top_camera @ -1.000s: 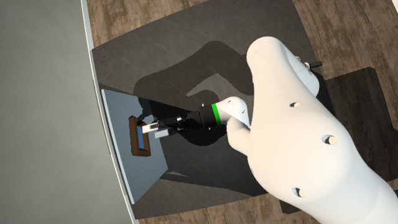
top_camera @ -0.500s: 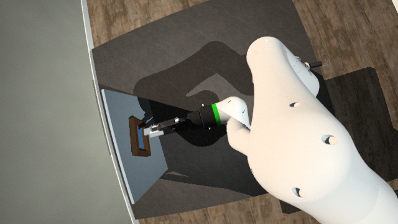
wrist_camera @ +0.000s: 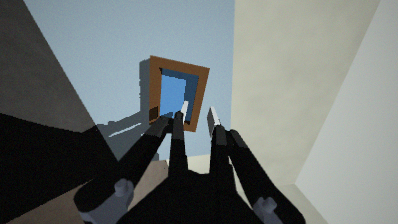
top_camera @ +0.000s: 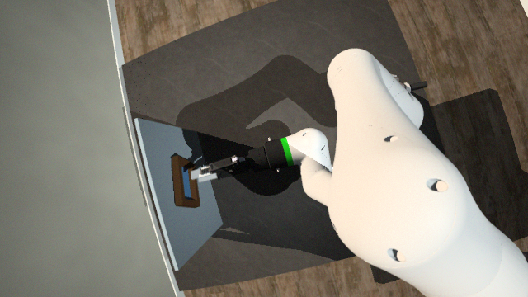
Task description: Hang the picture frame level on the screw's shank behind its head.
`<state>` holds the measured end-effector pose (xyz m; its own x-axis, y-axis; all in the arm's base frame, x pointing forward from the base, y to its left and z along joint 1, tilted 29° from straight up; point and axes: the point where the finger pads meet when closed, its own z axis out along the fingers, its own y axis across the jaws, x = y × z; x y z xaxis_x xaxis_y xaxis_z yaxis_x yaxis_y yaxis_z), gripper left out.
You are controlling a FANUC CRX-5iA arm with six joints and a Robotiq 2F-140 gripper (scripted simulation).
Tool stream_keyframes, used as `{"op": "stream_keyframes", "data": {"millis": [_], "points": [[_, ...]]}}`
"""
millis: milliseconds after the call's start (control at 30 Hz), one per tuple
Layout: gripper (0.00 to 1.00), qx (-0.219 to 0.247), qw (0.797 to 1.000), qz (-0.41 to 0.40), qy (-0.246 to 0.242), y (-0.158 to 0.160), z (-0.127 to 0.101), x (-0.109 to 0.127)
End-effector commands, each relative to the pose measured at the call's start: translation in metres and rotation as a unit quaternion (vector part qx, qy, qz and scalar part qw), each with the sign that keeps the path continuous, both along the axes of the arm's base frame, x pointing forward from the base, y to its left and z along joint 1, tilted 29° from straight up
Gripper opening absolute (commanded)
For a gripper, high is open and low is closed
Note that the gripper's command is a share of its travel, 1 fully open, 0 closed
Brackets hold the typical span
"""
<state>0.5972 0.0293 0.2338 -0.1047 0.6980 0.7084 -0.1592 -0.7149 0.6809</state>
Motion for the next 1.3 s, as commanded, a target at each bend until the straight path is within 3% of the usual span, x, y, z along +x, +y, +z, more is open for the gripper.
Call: {"op": "stream_keyframes", "data": {"millis": [0, 1267], "points": [[0.29, 0.000, 1.000, 0.000, 0.000, 0.000, 0.000, 0.000], [0.29, -0.012, 1.000, -0.003, 0.000, 0.001, 0.004, 0.011]]}}
